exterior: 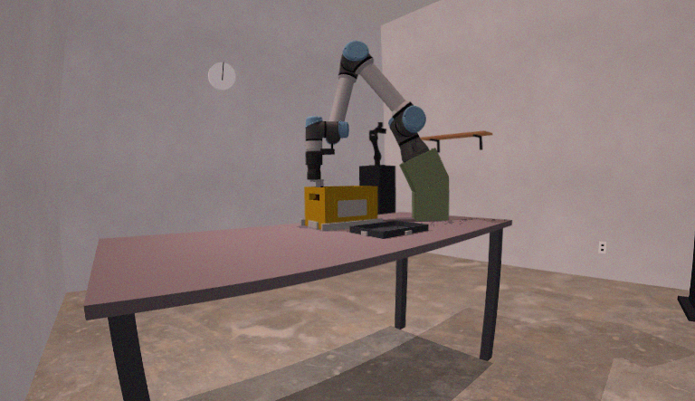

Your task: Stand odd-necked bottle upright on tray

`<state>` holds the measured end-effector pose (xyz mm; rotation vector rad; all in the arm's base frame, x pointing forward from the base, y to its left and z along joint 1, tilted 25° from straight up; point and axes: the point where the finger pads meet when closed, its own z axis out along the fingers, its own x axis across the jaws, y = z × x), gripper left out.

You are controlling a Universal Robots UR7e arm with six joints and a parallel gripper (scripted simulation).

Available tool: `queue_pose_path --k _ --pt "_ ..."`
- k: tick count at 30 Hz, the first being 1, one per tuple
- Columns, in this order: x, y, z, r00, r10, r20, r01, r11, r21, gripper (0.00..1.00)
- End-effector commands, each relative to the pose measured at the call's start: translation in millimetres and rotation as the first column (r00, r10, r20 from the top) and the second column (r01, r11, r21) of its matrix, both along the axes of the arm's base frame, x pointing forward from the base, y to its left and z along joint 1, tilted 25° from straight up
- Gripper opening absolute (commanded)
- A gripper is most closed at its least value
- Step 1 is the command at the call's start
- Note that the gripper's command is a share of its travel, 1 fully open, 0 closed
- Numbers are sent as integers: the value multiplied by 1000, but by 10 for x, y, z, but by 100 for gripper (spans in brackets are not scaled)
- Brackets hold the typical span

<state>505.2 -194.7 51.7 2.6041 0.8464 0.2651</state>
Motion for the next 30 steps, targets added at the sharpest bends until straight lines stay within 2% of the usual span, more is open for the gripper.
queue_pose_path --k 1,15,16,30 --pt "15 -25 17 1000 -2 4 2 1000 -2 0" --pt "15 -25 17 1000 -2 4 2 1000 -2 0" --pt "15 -25 17 1000 -2 4 2 1000 -2 100" --pt "15 -25 17 1000 -2 4 2 1000 -2 100"
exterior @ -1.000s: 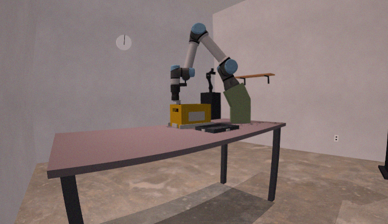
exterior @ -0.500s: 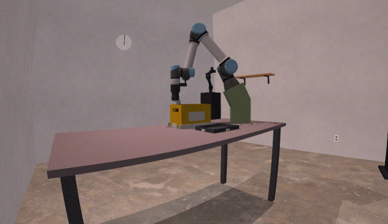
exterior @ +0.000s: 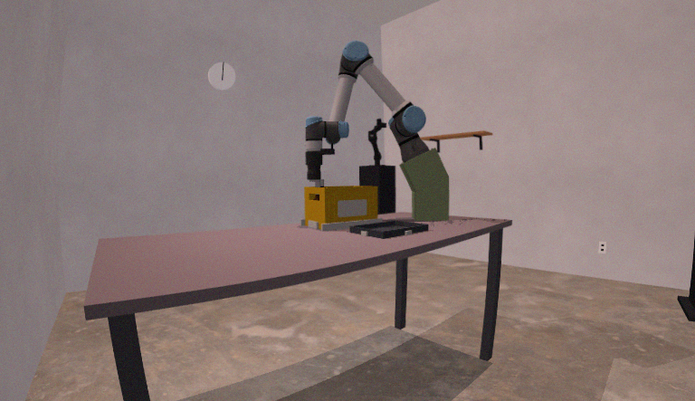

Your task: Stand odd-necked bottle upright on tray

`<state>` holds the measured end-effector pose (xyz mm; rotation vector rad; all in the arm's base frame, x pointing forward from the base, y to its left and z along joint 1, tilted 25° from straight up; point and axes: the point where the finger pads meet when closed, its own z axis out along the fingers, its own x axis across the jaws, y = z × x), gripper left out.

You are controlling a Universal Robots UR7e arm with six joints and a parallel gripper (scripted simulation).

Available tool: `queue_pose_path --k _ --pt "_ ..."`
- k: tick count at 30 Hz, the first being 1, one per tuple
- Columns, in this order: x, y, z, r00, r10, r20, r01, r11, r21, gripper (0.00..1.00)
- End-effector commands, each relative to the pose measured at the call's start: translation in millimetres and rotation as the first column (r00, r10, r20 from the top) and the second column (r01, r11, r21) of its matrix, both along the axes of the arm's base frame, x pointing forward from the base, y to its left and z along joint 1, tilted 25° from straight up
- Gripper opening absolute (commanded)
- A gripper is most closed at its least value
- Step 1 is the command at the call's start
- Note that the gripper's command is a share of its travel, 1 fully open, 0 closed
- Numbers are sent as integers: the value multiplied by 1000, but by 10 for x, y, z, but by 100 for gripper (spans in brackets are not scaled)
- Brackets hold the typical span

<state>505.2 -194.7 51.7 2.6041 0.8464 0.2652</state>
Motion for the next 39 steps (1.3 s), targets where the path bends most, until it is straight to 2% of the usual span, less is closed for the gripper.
queue_pose_path --k 1,23,32,39 --pt "15 -25 17 1000 -2 4 2 1000 -2 100" --pt "14 -23 26 1000 -2 5 2 1000 -3 100" --pt "-14 10 91 1000 -1 4 1 1000 -2 100" --pt "-76 82 238 1000 0 2 0 1000 -1 100"
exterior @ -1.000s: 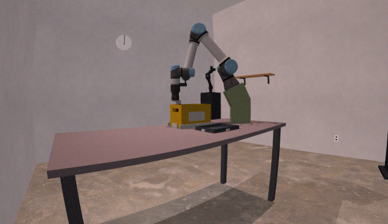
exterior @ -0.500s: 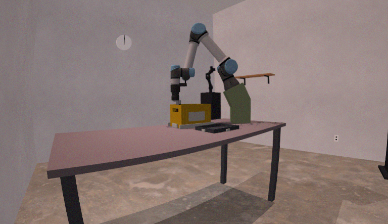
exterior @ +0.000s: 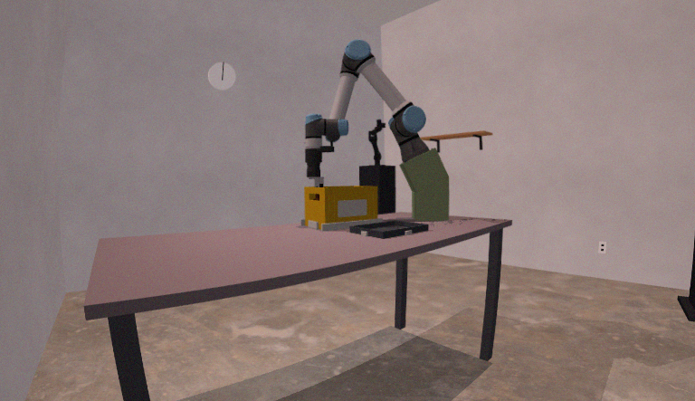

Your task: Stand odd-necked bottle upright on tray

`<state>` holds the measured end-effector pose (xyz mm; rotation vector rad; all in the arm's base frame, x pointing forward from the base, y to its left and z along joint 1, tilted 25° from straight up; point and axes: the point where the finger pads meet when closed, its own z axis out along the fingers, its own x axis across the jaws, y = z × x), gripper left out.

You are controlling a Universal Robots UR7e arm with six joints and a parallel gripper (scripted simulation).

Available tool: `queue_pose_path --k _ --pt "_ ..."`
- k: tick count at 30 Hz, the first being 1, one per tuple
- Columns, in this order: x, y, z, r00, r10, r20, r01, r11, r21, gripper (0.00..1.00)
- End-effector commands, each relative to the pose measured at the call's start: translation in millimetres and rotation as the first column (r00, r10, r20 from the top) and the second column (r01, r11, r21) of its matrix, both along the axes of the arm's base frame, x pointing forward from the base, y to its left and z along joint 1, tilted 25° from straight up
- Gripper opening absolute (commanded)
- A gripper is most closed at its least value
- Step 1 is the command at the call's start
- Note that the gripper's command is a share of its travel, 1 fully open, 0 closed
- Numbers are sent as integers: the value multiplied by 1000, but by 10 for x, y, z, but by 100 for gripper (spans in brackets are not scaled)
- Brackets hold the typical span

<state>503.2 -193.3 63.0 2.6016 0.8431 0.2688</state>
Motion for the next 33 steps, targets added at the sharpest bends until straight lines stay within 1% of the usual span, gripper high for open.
queue_pose_path --k 1,8,10,18,24,31,32,33 --pt "-64 78 154 1000 2 -2 -2 1000 1 100" --pt "-124 142 381 1000 2 0 -2 1000 0 100" --pt "-124 142 381 1000 2 0 -2 1000 0 100" --pt "-175 200 598 1000 2 3 -2 1000 -2 100" --pt "-197 224 666 1000 2 3 -2 1000 -2 100" --pt "-207 225 669 1000 1 2 -1 1000 -1 100" --pt "-207 226 668 1000 1 2 -1 1000 -1 0" --pt "-208 226 667 1000 1 2 -1 1000 -1 0"
